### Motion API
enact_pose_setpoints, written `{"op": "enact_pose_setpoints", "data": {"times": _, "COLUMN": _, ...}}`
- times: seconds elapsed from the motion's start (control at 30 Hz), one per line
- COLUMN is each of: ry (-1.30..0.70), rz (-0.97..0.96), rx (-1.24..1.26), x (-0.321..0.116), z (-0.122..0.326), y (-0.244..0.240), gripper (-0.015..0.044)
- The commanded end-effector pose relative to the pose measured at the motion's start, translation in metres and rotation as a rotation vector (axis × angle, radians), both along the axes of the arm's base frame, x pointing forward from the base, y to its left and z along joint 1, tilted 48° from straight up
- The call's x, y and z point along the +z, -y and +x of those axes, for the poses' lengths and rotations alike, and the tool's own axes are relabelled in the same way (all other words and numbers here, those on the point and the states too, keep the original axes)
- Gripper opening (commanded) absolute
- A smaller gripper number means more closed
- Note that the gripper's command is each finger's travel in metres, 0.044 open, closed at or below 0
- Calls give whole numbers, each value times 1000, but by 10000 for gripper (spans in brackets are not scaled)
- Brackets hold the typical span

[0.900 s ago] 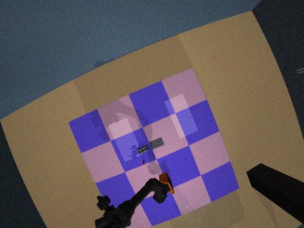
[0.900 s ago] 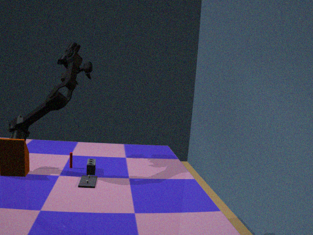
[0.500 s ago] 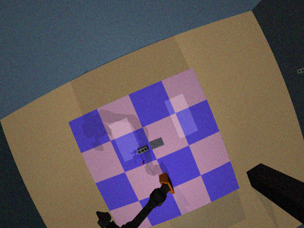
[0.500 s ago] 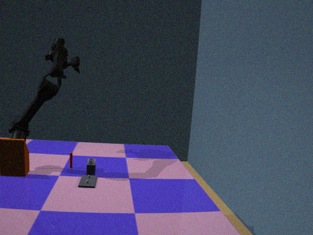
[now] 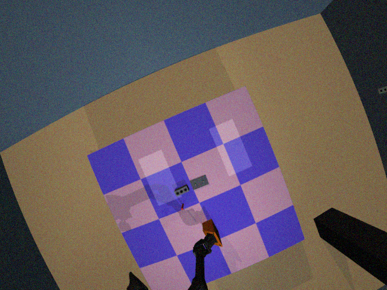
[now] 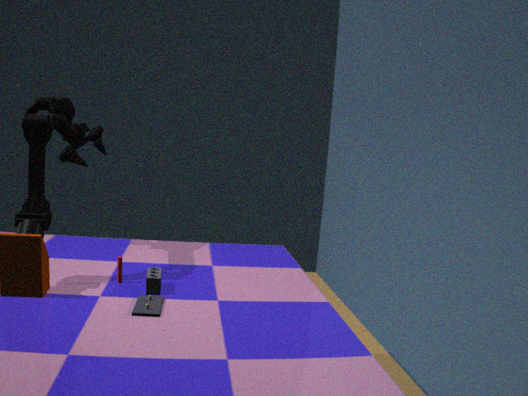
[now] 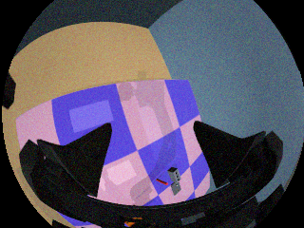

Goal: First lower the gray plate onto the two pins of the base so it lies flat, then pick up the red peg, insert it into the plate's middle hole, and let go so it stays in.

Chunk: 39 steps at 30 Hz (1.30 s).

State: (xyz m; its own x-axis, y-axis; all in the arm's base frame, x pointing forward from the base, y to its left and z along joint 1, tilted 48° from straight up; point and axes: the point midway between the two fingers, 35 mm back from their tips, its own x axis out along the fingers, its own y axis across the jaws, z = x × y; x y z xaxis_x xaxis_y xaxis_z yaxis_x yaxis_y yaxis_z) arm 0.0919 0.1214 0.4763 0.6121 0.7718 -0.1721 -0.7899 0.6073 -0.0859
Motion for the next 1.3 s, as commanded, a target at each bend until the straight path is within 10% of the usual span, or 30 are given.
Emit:
{"op": "enact_pose_setpoints", "data": {"times": 0.0, "ry": -124, "rz": -76, "rx": -67, "x": -27, "z": 11, "y": -37, "gripper": 440}}
{"op": "enact_pose_setpoints", "data": {"times": 0.33, "ry": -613, "rz": -219, "rx": -353, "x": -130, "z": 100, "y": -92, "gripper": 440}}
{"op": "enact_pose_setpoints", "data": {"times": 0.77, "ry": -1217, "rz": -123, "rx": -756, "x": -247, "z": 202, "y": -42, "gripper": 440}}
{"op": "enact_pose_setpoints", "data": {"times": 1.27, "ry": -2445, "rz": 828, "rx": -1260, "x": -397, "z": 255, "y": 99, "gripper": 440}}
